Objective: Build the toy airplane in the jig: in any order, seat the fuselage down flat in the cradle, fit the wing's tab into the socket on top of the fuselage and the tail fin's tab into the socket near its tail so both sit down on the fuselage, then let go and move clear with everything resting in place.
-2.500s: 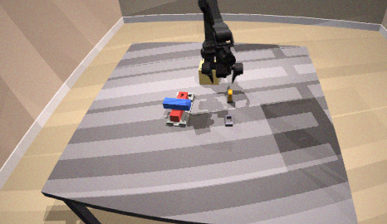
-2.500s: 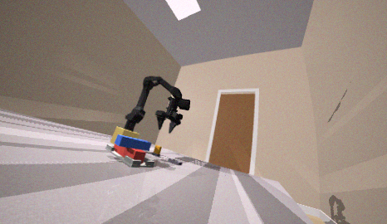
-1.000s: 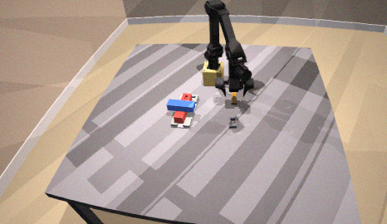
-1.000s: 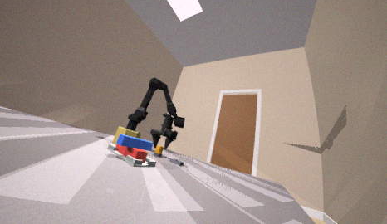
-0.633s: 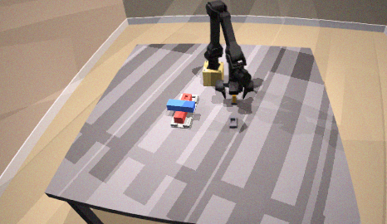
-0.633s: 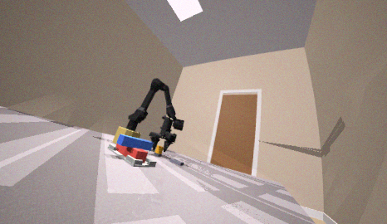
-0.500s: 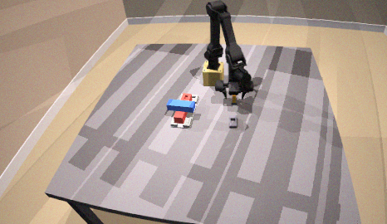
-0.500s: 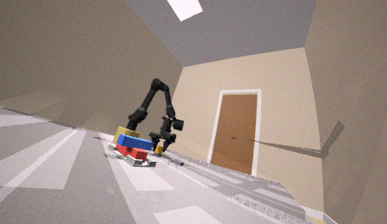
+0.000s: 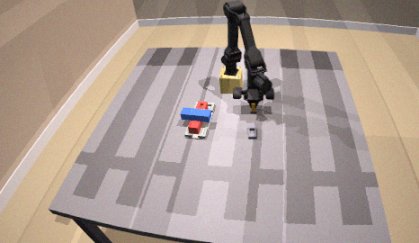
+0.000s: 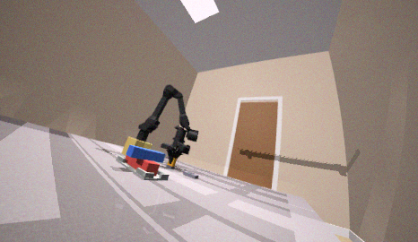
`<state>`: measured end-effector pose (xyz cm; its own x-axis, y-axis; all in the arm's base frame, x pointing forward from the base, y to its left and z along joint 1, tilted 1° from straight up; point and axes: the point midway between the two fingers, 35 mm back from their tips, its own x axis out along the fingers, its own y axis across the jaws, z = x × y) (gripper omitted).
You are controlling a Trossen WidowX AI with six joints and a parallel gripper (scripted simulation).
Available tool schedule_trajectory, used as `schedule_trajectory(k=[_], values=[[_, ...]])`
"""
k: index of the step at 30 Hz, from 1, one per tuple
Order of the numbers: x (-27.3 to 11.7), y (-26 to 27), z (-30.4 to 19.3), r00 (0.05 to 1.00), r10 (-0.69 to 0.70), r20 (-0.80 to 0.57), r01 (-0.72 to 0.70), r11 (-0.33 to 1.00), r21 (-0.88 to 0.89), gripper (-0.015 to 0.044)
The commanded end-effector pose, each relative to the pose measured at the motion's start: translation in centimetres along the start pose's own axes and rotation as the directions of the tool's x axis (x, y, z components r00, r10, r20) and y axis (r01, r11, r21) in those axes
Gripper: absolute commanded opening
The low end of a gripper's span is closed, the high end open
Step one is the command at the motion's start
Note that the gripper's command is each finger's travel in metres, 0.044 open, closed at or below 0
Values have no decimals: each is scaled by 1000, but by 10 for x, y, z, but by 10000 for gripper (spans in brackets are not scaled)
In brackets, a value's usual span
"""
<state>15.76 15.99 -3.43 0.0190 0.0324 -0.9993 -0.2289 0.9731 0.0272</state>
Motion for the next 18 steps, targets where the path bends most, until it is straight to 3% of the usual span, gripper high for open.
schedule_trajectory(k=[1, 3, 18], values=[[0, 0, 0, 1000, 1, -1, -1, 1000, 5, 33], [0, 0, 0, 1000, 1, -1, -1, 1000, 5, 0], [-35, 2, 6, 1000, -11, -5, 11, 1000, 10, 0]])
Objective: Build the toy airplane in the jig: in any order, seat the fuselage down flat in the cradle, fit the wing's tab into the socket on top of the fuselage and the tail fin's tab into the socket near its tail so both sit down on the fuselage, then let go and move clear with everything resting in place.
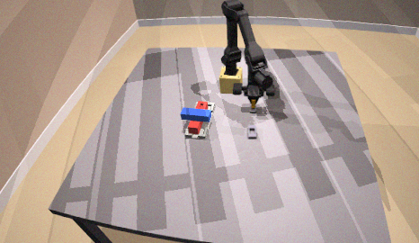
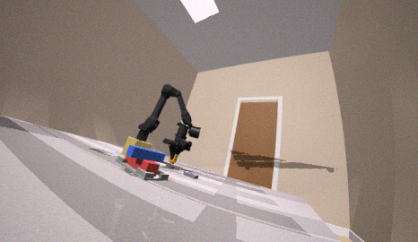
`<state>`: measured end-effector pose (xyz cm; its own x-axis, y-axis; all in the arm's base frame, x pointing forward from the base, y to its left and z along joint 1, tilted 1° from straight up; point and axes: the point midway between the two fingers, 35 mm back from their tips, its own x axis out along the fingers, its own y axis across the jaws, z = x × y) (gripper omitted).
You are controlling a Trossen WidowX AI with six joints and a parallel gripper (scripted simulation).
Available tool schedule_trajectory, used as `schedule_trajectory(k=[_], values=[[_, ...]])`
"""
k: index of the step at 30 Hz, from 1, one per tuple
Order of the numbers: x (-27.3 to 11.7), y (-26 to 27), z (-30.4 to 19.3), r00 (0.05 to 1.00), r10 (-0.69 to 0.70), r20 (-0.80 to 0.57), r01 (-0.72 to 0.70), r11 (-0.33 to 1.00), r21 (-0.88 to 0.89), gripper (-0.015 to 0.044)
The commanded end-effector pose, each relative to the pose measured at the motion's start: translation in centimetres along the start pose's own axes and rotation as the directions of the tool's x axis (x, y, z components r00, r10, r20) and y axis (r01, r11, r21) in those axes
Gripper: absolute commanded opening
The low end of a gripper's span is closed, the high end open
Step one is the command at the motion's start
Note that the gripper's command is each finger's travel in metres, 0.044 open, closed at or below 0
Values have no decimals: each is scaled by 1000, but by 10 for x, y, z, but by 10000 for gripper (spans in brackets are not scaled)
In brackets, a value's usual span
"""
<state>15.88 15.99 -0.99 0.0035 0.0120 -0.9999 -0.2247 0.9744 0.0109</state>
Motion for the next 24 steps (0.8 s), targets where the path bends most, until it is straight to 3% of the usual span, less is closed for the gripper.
schedule_trajectory(k=[1, 24], values=[[-13, 2, 4, 1000, 6, 15, -6, 1000, 5, 0], [-84, 1, 2, 1000, 16, 19, -16, 1000, 2, 0]])
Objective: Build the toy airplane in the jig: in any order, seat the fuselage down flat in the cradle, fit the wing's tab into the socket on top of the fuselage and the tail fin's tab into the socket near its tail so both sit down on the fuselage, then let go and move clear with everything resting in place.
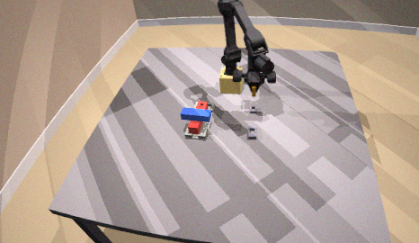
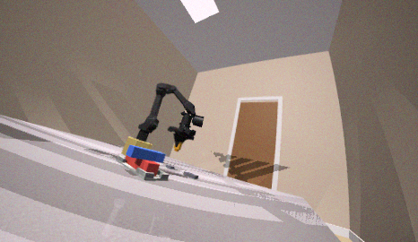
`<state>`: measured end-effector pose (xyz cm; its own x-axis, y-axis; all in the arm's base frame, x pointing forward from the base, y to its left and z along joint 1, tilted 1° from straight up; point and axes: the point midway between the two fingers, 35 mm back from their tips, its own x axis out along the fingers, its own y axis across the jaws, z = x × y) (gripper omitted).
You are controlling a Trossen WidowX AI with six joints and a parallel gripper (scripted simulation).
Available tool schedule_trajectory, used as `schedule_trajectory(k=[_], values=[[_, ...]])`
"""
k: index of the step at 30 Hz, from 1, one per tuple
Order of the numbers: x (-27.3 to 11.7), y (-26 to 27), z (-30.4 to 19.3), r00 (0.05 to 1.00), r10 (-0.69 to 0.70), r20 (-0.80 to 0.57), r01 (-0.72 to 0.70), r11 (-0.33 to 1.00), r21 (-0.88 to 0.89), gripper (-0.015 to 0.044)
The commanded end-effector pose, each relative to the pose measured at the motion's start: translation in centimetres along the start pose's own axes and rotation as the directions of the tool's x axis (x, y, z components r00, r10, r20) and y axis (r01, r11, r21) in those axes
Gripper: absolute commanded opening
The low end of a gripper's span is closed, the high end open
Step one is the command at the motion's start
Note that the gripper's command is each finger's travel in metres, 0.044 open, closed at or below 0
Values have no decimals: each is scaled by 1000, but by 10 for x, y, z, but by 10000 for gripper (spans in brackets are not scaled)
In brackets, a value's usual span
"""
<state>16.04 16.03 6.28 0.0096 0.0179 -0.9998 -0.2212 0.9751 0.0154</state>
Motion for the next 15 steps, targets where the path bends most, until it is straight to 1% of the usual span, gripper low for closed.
schedule_trajectory(k=[1, 8, 15], values=[[-15, 0, 0, 1000, 12, 12, -11, 1000, -1, 0], [-35, -2, -5, 1000, 14, 13, -14, 1000, -2, 0], [-33, -11, 2, 1000, 13, 13, -13, 1000, 2, 0]])
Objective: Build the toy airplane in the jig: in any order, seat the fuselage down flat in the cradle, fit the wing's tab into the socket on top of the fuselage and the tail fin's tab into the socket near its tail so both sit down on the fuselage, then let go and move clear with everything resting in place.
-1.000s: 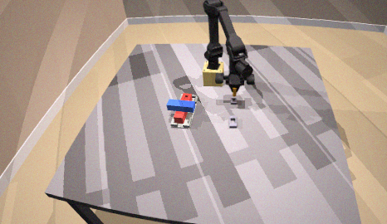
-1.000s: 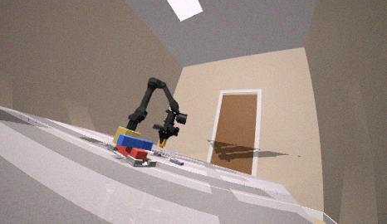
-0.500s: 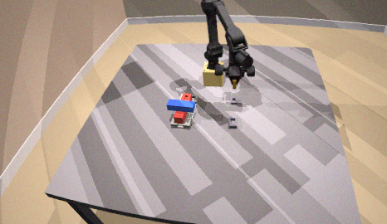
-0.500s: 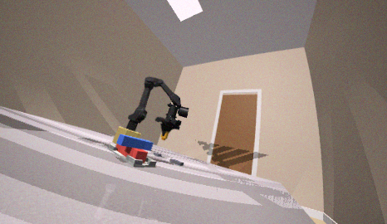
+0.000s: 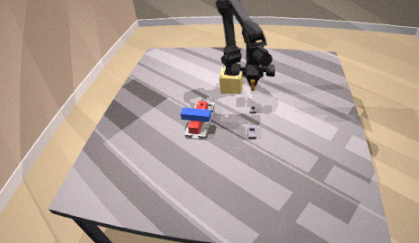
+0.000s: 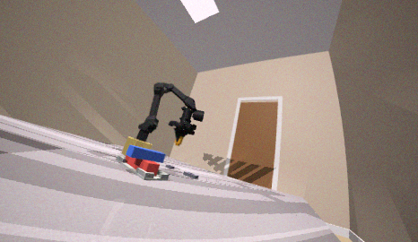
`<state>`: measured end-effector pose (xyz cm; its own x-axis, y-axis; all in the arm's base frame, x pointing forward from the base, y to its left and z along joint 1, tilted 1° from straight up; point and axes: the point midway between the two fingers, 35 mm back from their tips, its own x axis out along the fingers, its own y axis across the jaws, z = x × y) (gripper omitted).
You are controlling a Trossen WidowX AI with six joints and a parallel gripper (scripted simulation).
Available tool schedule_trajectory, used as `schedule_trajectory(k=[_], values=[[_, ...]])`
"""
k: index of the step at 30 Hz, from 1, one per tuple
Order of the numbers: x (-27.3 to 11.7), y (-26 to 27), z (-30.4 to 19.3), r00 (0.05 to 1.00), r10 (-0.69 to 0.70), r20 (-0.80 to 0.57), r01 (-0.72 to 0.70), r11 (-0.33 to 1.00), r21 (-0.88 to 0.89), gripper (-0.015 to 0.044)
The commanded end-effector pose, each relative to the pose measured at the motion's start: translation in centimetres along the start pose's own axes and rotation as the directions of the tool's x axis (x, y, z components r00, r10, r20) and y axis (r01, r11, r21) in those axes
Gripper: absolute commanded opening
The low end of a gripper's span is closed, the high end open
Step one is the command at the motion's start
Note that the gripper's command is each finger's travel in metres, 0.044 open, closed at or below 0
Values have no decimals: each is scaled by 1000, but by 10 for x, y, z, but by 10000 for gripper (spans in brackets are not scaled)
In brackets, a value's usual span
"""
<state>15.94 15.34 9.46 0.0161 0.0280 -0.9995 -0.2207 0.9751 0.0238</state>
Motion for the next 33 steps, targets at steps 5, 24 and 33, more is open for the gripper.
schedule_trajectory(k=[5, 24, 33], values=[[2, -17, 12, 1000, 2, 6, -2, 1000, 7, 0], [13, -70, 36, 1000, -4, 10, 4, 999, 37, 0], [18, -96, 42, 1000, -6, 17, 5, 995, 99, 0]])
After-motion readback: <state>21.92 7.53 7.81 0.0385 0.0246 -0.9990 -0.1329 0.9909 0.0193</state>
